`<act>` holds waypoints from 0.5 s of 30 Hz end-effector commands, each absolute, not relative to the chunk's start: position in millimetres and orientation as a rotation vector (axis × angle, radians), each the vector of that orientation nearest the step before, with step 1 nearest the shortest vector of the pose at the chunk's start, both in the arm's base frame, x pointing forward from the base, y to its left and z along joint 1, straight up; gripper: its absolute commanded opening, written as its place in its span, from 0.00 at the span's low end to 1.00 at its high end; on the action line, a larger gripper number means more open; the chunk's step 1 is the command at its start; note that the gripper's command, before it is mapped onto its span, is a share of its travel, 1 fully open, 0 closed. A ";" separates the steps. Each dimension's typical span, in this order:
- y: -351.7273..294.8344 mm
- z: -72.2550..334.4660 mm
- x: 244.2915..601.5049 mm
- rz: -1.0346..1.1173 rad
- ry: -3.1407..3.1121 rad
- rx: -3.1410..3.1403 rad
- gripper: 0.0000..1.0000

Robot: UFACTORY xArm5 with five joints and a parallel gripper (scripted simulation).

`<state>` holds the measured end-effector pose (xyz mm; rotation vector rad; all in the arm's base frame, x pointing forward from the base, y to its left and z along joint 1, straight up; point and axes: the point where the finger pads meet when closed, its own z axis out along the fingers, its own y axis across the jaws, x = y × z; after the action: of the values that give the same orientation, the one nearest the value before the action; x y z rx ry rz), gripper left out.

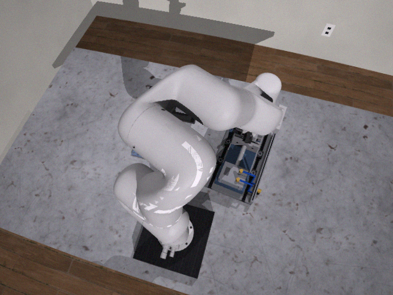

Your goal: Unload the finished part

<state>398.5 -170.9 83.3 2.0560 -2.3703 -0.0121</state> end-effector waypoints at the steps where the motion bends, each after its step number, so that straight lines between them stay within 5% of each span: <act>1: -171.4 84.6 399.7 -0.007 -2.372 2.057 0.69; 6: -171.4 84.6 399.7 -0.007 -2.372 2.057 0.69; 7: -171.4 84.6 399.7 -0.007 -2.372 2.057 0.00; 15: -171.4 84.6 399.7 -0.007 -2.372 2.057 0.00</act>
<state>398.4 -170.9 83.2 2.0560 -2.3703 -0.0123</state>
